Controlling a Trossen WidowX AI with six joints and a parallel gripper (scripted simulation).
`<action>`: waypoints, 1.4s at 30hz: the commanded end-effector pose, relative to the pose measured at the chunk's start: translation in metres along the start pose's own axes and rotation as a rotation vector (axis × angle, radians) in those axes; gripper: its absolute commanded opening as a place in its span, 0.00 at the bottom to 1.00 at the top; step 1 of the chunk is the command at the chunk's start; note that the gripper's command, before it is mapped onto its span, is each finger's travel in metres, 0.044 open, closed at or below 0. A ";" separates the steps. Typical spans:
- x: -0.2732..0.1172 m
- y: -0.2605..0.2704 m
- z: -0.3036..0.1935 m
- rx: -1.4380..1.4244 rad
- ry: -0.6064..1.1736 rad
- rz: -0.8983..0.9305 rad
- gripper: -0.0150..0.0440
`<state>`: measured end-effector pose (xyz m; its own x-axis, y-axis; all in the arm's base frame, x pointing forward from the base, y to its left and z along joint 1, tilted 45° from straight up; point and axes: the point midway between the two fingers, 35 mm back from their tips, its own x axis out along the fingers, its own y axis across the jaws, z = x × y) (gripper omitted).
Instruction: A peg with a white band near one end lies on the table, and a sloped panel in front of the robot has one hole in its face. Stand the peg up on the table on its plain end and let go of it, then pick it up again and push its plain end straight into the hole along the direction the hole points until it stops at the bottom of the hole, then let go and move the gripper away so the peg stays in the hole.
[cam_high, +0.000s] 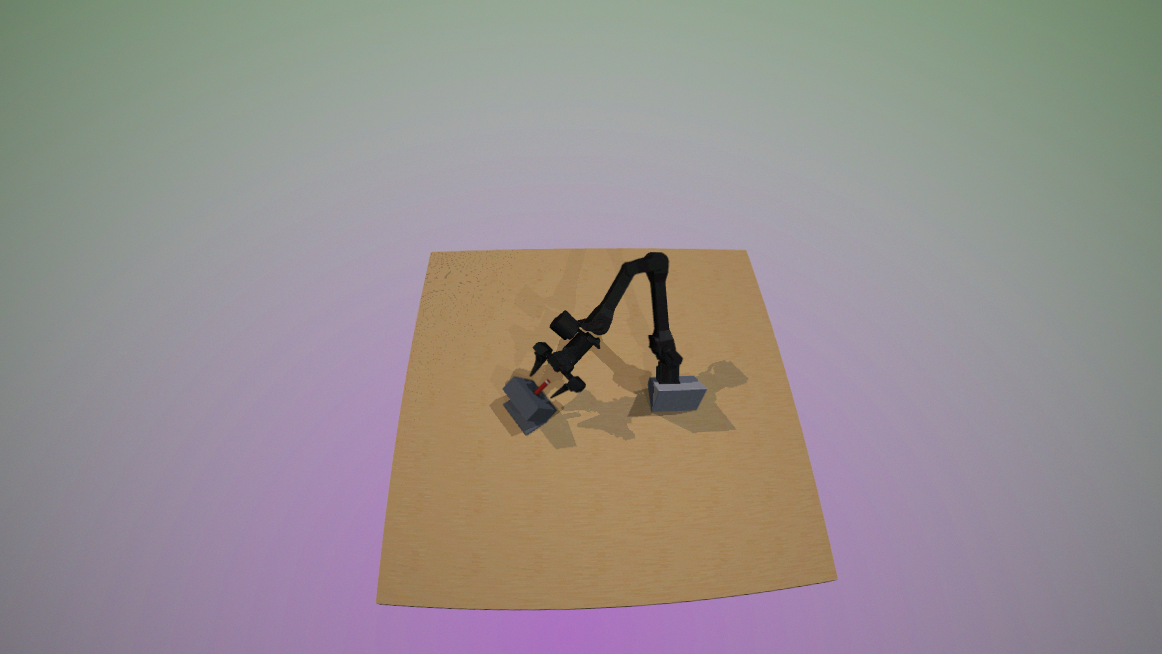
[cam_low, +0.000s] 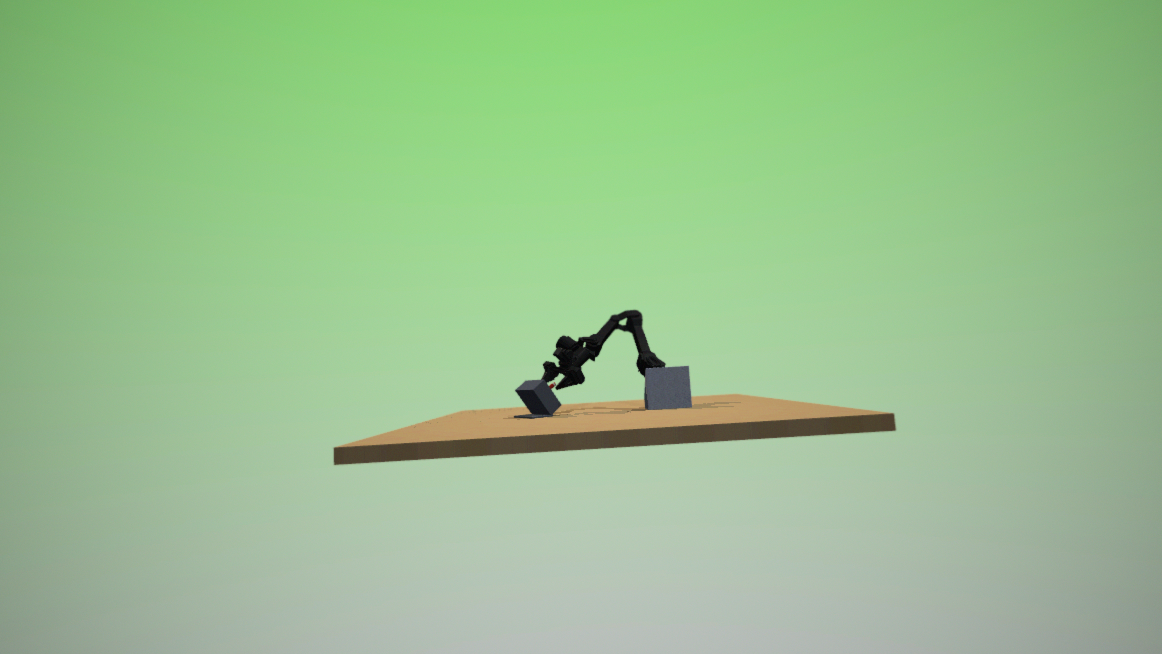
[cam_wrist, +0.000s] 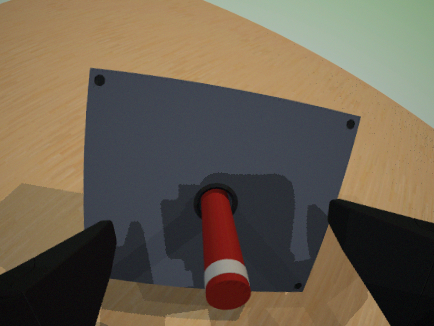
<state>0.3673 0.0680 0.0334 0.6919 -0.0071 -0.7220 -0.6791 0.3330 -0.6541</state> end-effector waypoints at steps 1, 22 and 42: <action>-0.005 0.000 -0.001 0.003 0.005 0.000 1.00; -0.028 -0.003 0.002 0.001 0.003 0.002 1.00; -0.049 -0.004 0.004 0.000 0.002 0.003 1.00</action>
<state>0.3401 0.0716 0.0692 0.6890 -0.0035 -0.7247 -0.6833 0.3300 -0.6513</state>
